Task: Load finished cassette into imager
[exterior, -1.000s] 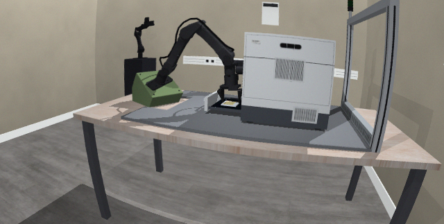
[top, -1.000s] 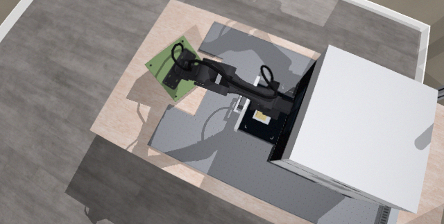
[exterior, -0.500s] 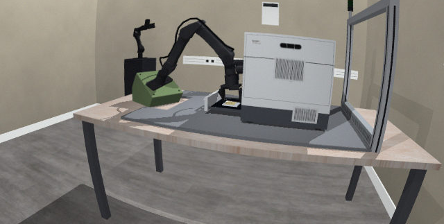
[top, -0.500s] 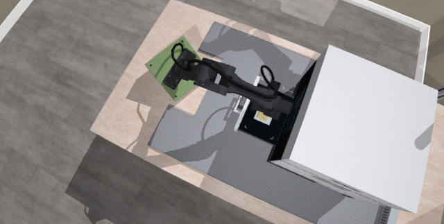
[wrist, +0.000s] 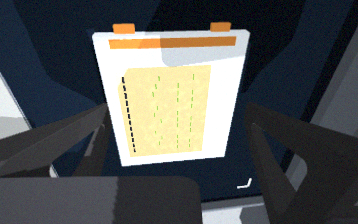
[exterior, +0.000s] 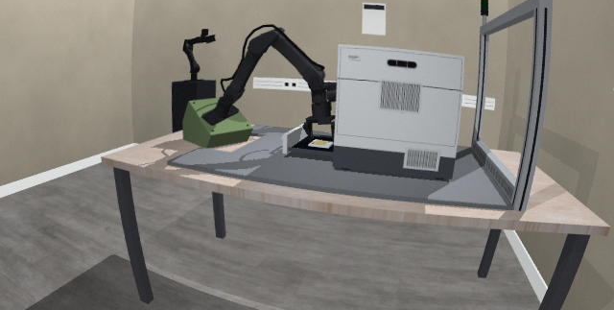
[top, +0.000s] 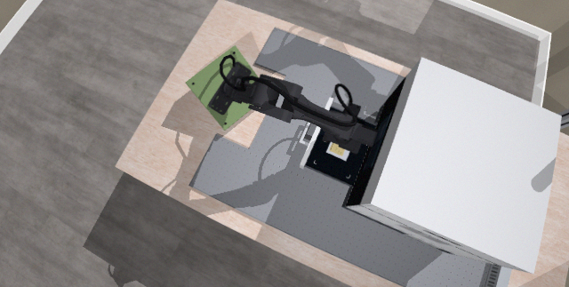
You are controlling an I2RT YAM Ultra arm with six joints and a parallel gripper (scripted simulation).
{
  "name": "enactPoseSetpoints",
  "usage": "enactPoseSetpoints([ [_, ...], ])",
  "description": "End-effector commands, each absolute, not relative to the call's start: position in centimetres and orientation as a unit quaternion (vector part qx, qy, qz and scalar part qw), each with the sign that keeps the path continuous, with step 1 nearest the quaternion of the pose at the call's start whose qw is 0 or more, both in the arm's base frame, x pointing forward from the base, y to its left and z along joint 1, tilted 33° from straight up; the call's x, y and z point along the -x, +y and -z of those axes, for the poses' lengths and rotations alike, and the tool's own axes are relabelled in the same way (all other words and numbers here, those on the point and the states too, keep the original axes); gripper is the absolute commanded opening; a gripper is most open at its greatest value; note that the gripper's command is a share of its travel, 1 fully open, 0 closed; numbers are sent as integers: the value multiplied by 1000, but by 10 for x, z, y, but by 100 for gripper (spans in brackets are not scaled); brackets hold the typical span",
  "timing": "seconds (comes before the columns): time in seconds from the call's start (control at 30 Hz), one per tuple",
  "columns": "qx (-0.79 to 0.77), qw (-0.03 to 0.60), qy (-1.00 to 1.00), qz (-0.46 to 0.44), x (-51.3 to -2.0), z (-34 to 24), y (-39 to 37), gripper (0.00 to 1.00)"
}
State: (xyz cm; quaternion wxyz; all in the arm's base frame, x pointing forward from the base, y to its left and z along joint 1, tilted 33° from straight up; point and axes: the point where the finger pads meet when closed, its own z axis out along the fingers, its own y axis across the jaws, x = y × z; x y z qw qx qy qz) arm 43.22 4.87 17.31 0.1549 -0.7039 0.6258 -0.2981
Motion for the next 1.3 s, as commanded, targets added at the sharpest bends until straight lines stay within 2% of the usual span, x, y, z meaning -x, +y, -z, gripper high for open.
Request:
enactPoseSetpoints([
  [0.0, 706, 165, 618, 304, -437, -186, 57, 91],
  [1.27, 697, 177, 621, 311, -408, -229, 61, 91],
])
